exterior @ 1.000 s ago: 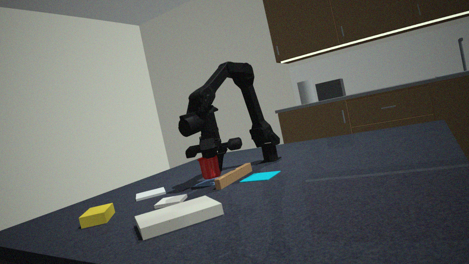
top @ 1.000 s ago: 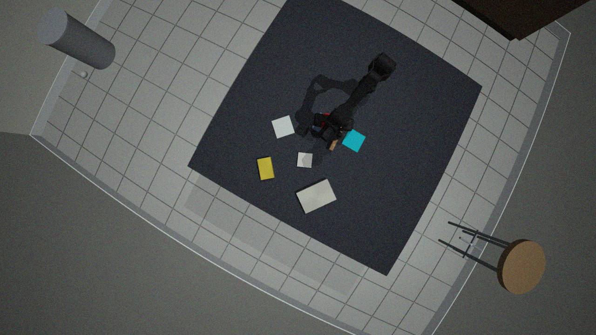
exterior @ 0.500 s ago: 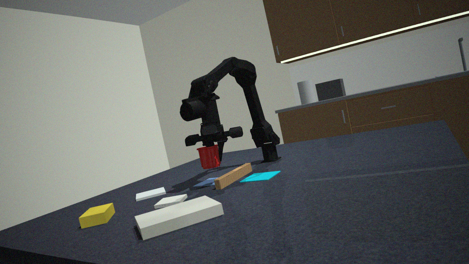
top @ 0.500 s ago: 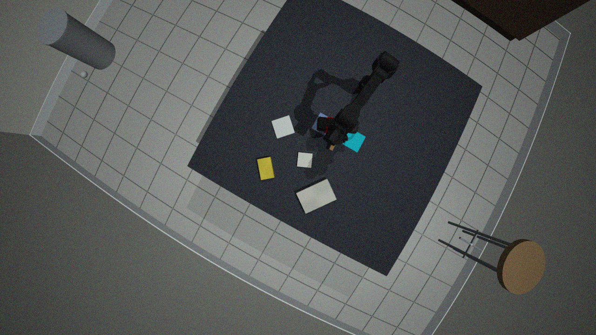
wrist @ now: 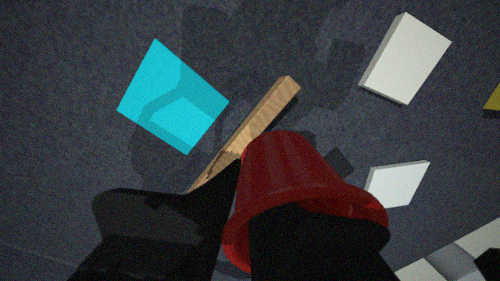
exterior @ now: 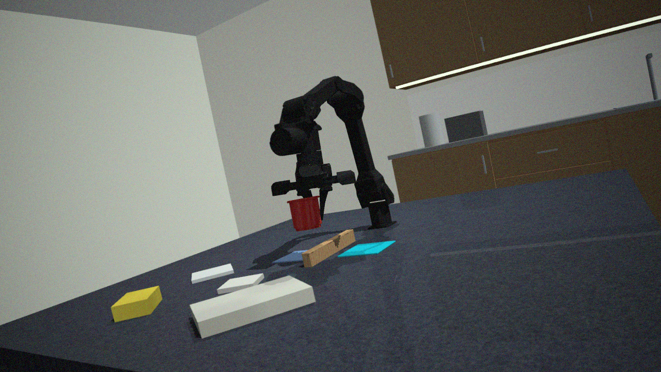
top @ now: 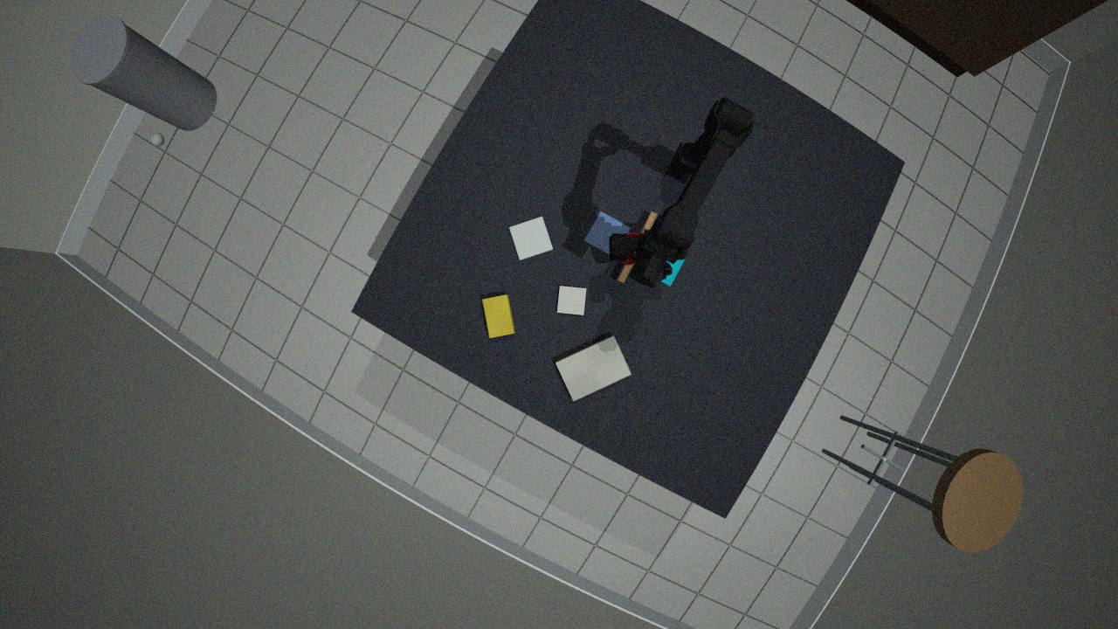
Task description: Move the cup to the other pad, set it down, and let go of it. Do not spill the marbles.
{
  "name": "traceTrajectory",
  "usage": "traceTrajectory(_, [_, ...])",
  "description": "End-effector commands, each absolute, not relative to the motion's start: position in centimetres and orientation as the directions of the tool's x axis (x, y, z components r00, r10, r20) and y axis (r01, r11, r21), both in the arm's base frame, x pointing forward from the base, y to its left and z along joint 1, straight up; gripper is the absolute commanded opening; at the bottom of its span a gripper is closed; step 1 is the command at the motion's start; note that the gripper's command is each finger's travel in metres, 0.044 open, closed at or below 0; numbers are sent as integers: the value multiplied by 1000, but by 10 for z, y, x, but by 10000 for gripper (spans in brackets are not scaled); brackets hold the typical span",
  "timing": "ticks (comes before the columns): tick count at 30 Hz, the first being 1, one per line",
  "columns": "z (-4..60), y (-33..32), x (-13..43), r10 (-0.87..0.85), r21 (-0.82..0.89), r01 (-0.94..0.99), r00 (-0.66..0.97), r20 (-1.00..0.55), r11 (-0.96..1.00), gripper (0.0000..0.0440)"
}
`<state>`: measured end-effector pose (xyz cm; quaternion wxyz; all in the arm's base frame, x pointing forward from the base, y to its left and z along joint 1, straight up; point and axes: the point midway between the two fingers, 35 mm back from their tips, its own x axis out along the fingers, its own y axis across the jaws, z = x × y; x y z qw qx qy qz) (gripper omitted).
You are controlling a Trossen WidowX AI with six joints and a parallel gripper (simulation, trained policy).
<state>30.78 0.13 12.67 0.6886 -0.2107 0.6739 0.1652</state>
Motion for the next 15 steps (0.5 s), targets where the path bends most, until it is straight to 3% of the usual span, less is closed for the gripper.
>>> traceTrajectory(1, [128,13,310,-49,-70,-525,54,-997,848,0])
traceTrajectory(15, [125,61,311,-31,-83,-584,99,-995,808,0])
